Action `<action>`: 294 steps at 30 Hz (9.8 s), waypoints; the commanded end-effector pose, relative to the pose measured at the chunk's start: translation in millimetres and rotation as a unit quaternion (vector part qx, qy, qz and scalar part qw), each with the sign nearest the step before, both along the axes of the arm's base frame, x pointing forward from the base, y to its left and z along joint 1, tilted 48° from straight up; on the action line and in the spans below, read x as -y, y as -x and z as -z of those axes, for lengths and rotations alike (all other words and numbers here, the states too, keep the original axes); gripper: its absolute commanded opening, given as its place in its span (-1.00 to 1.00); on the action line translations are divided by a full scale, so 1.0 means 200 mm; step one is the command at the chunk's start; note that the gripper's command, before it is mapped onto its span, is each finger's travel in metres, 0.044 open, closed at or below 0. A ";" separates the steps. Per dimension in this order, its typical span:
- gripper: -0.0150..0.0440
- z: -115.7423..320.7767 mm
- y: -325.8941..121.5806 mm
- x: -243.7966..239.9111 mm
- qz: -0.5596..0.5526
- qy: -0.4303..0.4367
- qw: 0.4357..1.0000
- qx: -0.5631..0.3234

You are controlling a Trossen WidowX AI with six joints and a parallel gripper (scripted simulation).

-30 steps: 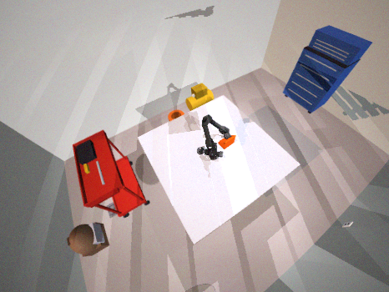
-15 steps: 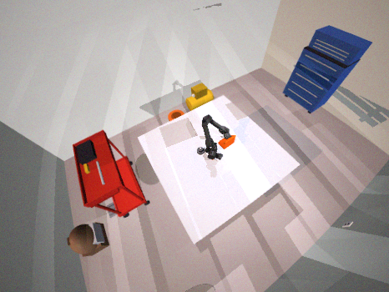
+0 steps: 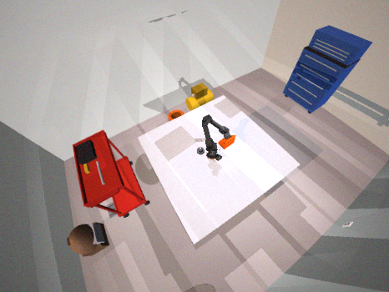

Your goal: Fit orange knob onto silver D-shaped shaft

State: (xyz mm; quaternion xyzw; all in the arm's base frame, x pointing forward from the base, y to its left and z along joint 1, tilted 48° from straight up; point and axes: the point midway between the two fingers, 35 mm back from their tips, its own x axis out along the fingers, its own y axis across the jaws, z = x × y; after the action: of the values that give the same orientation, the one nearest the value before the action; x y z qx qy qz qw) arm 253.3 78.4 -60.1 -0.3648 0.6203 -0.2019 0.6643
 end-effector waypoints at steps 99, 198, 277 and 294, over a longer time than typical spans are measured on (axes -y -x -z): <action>0.39 0.04 0.00 0.04 0.568 -0.121 0.551 0.599; 1.00 -0.13 0.04 -0.25 -0.267 0.197 0.821 -0.464; 0.14 0.10 -0.01 0.01 -0.266 0.199 0.821 -0.464; 0.12 0.04 0.00 0.01 -0.330 0.128 0.832 -0.426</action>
State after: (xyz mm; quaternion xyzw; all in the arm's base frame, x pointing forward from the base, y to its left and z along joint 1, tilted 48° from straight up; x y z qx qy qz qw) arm 253.8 76.6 -71.4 -0.6836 0.6617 0.1061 0.2893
